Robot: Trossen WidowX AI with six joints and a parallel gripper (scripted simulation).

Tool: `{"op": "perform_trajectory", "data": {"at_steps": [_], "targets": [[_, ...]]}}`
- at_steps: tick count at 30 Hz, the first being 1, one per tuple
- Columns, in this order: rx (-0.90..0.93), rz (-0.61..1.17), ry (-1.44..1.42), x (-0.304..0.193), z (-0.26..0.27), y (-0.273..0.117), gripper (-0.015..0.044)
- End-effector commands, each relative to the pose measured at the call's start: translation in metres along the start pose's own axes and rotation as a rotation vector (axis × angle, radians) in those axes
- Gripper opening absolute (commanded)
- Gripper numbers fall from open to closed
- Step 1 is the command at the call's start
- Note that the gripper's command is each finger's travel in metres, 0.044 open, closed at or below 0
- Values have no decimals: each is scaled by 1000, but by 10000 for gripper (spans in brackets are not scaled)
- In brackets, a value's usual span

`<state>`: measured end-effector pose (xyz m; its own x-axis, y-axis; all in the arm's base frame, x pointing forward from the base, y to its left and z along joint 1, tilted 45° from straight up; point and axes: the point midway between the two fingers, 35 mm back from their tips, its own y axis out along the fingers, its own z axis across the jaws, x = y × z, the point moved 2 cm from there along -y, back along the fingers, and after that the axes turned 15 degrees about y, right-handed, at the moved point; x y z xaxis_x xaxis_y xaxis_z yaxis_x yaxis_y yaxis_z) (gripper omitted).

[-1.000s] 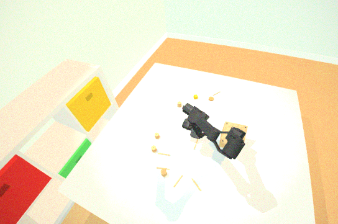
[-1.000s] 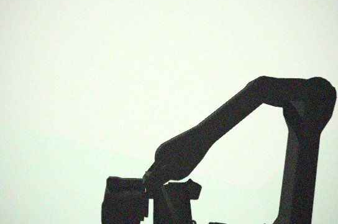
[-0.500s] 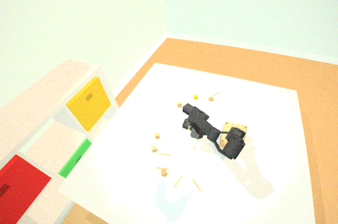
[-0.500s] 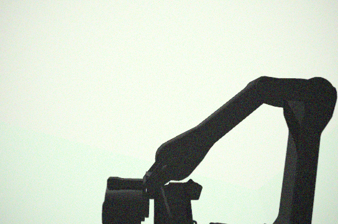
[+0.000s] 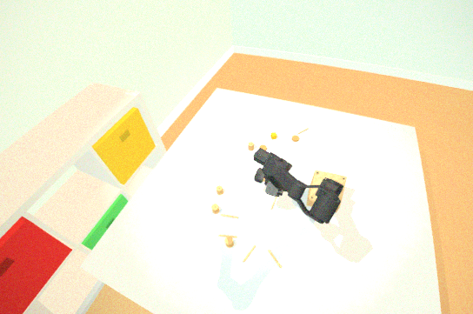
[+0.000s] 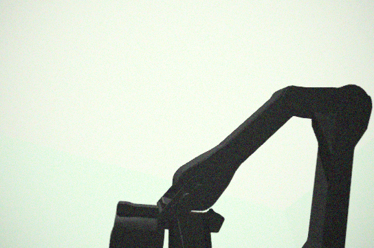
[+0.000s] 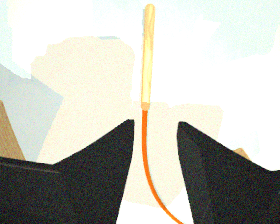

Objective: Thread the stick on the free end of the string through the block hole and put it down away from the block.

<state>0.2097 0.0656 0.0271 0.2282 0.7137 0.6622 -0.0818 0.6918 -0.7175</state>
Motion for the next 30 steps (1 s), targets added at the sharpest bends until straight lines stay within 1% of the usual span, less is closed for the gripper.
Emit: {"op": "perform_trajectory", "data": {"at_steps": [1,22,30], "targets": [[12,-2,13,-2,3,10,121],[15,-8,12,0,6,44,121],[15,-8,12,0,6,45,121]]}}
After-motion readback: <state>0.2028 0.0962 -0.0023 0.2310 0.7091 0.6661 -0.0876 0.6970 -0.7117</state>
